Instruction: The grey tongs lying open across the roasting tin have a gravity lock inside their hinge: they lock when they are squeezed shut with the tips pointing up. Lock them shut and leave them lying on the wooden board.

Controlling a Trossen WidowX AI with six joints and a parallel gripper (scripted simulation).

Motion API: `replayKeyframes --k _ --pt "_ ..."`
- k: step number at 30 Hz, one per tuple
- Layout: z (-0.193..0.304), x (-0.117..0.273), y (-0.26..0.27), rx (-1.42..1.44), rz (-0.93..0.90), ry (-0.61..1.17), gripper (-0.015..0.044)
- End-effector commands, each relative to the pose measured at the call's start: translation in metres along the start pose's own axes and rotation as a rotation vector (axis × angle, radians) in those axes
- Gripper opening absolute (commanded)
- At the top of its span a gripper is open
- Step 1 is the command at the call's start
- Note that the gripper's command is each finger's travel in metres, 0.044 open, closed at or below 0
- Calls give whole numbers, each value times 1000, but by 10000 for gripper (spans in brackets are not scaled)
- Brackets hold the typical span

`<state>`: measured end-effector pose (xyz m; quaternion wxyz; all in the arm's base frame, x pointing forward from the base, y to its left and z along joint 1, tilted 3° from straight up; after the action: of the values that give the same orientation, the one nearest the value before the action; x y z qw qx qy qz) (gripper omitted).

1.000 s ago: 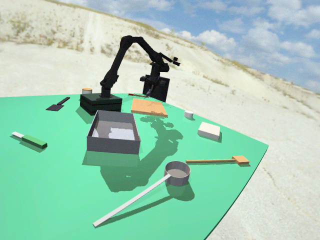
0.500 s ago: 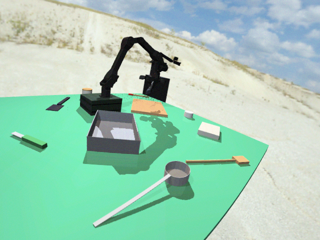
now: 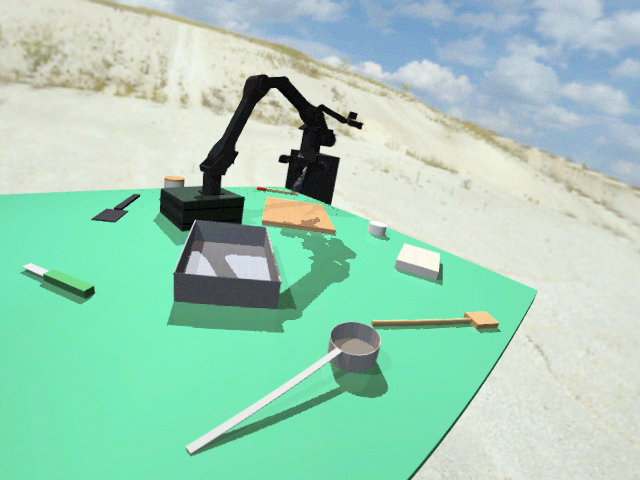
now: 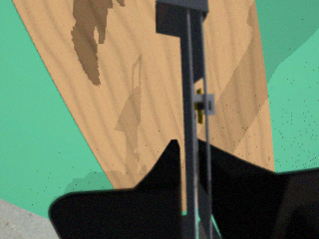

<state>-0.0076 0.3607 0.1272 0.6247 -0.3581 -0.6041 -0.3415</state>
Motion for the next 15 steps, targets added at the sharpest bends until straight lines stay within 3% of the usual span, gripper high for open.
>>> replayKeyframes --k 1,15 --pt "0 -6 0 3 -5 -2 -150" --pt "0 -29 1 3 -5 -2 -150"
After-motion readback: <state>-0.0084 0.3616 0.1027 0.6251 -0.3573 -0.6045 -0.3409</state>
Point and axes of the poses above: the point midway between the two fingers, 35 mm back from their tips, its own x axis back along the fingers, its own y axis across the jaws, z = x × y, the point moved 7 cm from there along x, back along the fingers, and after that the axes turned 11 degrees about -x, right-handed, at the moved point
